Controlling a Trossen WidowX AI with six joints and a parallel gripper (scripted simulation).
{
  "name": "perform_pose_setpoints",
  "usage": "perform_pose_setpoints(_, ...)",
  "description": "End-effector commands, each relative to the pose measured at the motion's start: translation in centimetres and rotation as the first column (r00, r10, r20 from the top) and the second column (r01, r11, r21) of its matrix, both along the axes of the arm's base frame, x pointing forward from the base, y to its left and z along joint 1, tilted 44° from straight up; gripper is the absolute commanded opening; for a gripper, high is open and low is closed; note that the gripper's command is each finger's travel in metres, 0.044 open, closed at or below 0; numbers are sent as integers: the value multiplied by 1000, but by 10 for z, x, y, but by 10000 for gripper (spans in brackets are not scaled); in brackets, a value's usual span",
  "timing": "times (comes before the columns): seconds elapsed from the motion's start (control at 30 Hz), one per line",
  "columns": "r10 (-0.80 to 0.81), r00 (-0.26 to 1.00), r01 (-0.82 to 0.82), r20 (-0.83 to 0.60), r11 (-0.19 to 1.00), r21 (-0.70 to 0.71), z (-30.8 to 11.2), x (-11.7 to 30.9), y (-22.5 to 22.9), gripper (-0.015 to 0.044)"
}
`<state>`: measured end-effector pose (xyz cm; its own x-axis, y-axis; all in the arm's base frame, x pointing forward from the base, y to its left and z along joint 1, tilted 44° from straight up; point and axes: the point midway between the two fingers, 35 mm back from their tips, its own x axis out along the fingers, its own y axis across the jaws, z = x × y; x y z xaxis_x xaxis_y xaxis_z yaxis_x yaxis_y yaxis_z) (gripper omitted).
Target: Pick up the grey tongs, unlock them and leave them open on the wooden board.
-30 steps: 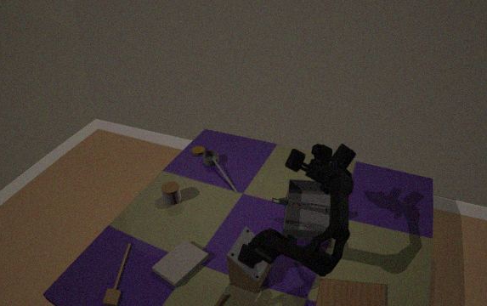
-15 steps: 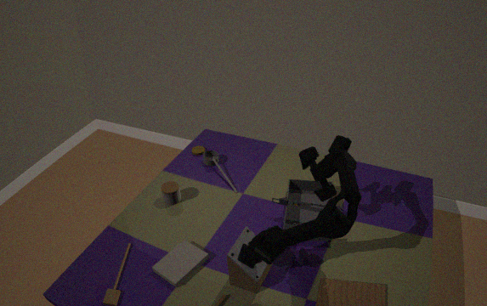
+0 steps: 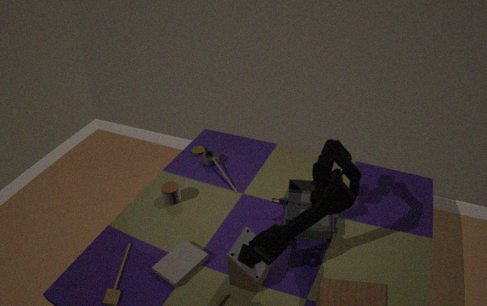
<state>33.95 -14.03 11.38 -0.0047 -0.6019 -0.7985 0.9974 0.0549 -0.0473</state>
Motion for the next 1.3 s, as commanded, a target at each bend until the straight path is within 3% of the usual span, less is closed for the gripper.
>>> perform_pose_setpoints(0.0, -208, 978, 210, 34, 971, -113, -17, 3, -23, 440)
perform_pose_setpoints(1.27, -208, 978, 210, 34, 971, -113, -45, -1, -46, 440)
